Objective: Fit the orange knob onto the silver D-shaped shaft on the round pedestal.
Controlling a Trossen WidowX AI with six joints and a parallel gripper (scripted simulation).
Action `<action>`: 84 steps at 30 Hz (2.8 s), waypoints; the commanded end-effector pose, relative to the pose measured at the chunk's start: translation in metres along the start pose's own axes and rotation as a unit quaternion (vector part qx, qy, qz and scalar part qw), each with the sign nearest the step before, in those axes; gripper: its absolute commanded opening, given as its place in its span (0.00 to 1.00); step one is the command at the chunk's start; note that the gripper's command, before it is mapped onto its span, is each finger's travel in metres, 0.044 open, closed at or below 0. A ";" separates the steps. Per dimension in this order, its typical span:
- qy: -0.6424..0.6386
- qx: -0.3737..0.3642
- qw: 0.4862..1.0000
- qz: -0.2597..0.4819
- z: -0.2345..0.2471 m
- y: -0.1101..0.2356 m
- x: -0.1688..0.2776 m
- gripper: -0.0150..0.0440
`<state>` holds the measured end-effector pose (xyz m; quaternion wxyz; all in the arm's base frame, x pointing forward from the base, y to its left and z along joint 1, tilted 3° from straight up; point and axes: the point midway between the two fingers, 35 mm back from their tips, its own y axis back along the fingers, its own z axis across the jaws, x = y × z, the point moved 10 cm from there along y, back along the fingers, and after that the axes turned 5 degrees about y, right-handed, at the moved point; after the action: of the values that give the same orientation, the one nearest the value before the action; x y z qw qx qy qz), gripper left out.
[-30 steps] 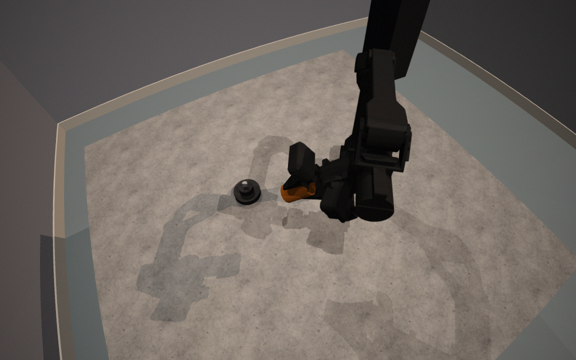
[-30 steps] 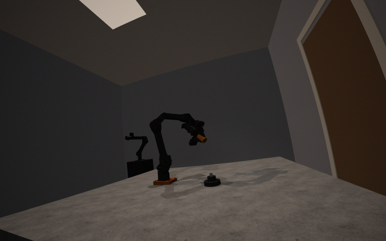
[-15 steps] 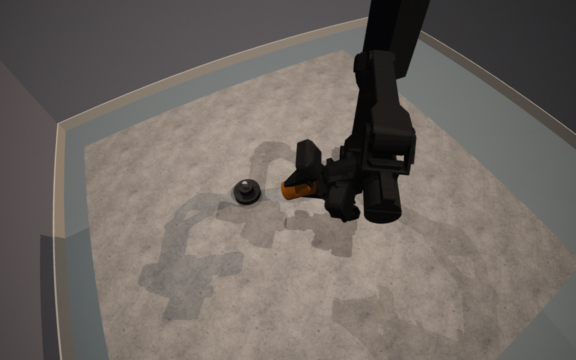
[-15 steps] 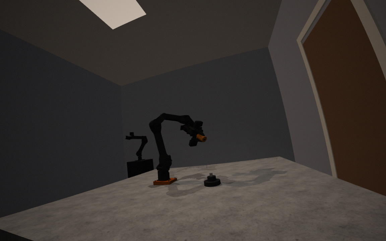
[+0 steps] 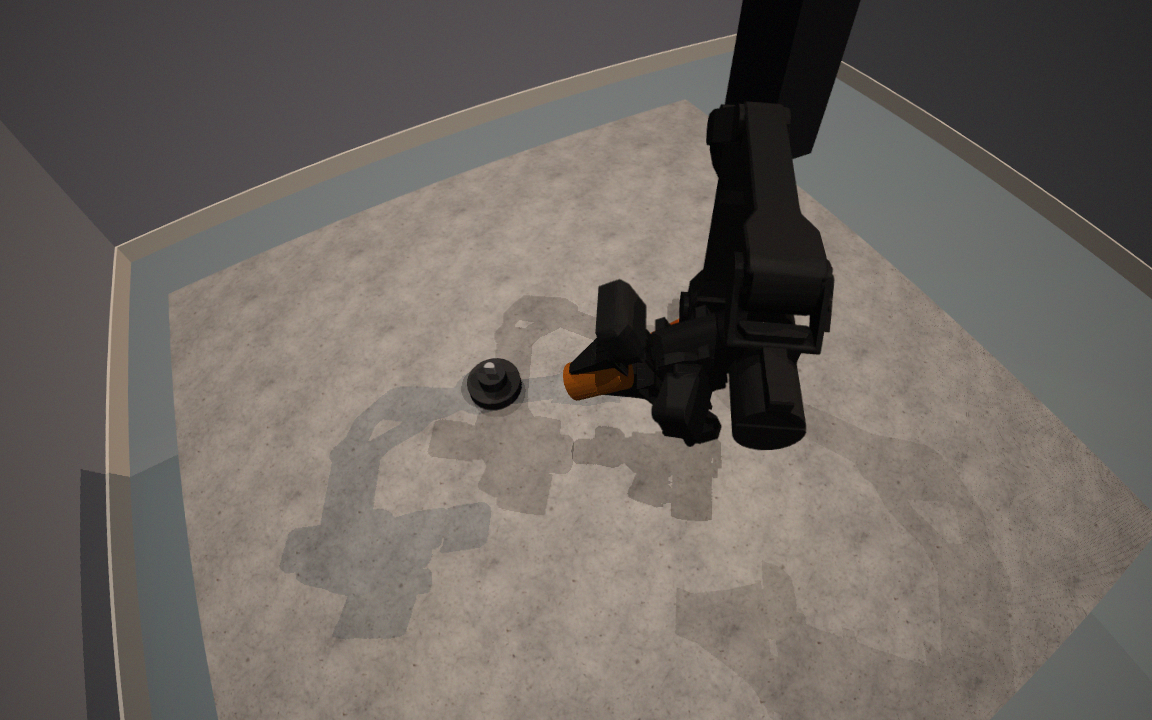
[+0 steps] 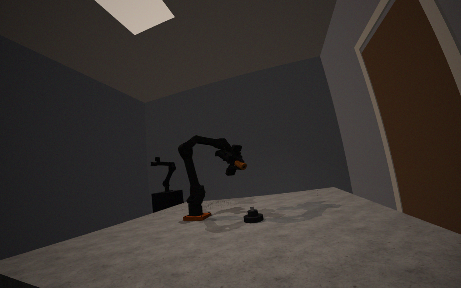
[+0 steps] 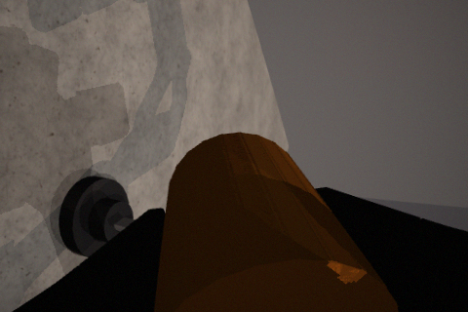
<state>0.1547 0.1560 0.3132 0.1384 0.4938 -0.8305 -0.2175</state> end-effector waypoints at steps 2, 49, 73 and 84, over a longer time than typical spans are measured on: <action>0.002 0.002 1.000 0.000 -0.001 0.000 0.000 0.25; -0.001 -0.313 0.949 -0.030 -0.022 -0.063 0.002 0.25; 0.000 -0.485 0.874 -0.046 -0.008 -0.132 -0.005 0.25; -0.001 -0.486 0.872 -0.048 0.030 -0.161 -0.013 0.25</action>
<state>0.2671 0.1058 0.2229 0.3477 0.4031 -0.5976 -0.5996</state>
